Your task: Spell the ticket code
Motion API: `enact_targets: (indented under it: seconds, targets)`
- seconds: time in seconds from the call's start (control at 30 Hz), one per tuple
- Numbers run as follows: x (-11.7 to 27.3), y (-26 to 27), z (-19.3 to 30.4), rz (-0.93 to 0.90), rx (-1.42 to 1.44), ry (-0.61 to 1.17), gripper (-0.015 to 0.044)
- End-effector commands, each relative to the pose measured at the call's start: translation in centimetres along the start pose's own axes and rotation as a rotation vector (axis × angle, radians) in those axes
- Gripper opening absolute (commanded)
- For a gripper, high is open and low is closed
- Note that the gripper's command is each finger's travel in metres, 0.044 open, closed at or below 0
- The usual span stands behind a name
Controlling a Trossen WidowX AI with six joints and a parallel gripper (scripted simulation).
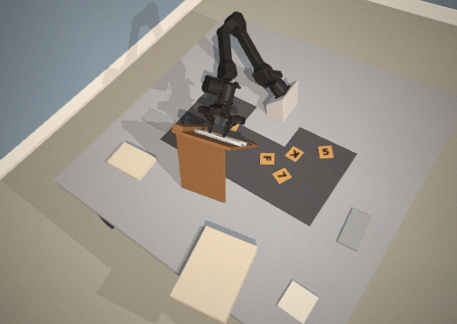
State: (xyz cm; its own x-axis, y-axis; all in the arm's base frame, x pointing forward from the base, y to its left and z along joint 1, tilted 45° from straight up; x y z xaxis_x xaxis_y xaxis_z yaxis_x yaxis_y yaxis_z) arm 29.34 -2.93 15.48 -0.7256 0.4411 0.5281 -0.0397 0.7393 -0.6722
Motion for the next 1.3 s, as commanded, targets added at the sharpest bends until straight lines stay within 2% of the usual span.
enact_targets:
  seconds: [0.0, 1.27]
  targets:
    - [0.1, -0.5, -0.2, 0.002, -0.001, -0.008, 0.0]
    - [0.1, -2.9, -0.4, 0.003, -0.001, -0.008, 0.0]
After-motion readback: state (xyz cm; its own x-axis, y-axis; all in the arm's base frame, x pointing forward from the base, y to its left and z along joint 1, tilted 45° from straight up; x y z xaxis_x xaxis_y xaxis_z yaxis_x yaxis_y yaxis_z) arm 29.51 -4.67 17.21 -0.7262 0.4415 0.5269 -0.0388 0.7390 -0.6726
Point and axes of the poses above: the point midway between the two fingers, 35 mm back from their tips, its own x axis back along the fingers, its own y axis across the jaws, z = x × y, the point moved 6 cm from there along x, back along the fingers, and after that the axes turned 3 degrees about -x, right-handed, at the moved point
